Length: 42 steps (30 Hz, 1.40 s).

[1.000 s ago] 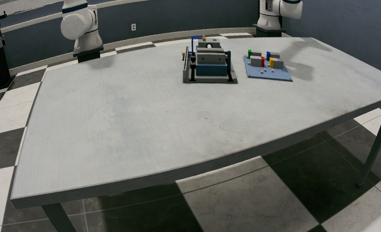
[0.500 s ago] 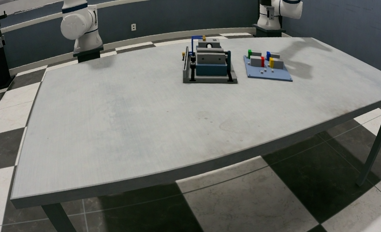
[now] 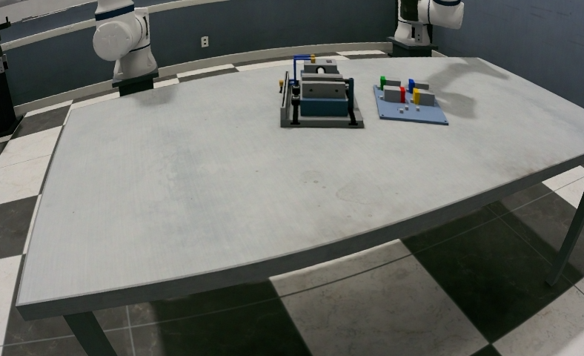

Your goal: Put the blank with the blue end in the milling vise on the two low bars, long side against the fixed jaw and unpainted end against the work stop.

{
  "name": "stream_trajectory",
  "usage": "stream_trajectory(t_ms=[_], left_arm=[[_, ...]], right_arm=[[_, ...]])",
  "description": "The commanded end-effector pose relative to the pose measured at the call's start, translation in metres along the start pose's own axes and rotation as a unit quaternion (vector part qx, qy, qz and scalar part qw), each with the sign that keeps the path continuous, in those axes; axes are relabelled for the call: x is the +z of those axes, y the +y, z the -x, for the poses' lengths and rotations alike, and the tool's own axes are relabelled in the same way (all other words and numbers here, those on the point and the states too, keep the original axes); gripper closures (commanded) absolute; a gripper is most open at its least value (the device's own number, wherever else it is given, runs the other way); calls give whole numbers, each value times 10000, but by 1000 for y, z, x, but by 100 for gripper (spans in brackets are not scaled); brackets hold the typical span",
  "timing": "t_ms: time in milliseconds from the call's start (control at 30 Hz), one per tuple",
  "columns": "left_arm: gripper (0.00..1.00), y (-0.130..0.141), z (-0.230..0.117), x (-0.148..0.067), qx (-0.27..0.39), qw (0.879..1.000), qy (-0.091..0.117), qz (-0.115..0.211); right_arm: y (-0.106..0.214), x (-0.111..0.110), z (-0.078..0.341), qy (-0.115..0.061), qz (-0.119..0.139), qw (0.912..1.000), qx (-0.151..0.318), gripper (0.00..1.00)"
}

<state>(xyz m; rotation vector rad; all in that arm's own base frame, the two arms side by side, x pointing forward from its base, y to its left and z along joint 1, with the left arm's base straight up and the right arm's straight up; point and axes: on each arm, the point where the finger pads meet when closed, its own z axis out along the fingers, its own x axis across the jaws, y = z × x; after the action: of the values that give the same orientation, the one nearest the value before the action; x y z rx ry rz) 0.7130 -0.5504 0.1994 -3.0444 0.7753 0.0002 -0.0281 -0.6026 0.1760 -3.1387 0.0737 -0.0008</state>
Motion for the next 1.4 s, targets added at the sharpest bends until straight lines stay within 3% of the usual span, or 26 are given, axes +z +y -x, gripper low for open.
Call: stream_trajectory(t_ms=[0,567,1367], left_arm=[[0,-3,3,11,0,10000,10,3],[0,-13,14,54,0,10000,10,3],[0,-16,17,74,0,10000,10,3]], right_arm=[[1,-1,0,-2,10,10000,0,0],[1,-1,0,-2,10,10000,0,0],[1,-1,0,-2,10,10000,0,0]])
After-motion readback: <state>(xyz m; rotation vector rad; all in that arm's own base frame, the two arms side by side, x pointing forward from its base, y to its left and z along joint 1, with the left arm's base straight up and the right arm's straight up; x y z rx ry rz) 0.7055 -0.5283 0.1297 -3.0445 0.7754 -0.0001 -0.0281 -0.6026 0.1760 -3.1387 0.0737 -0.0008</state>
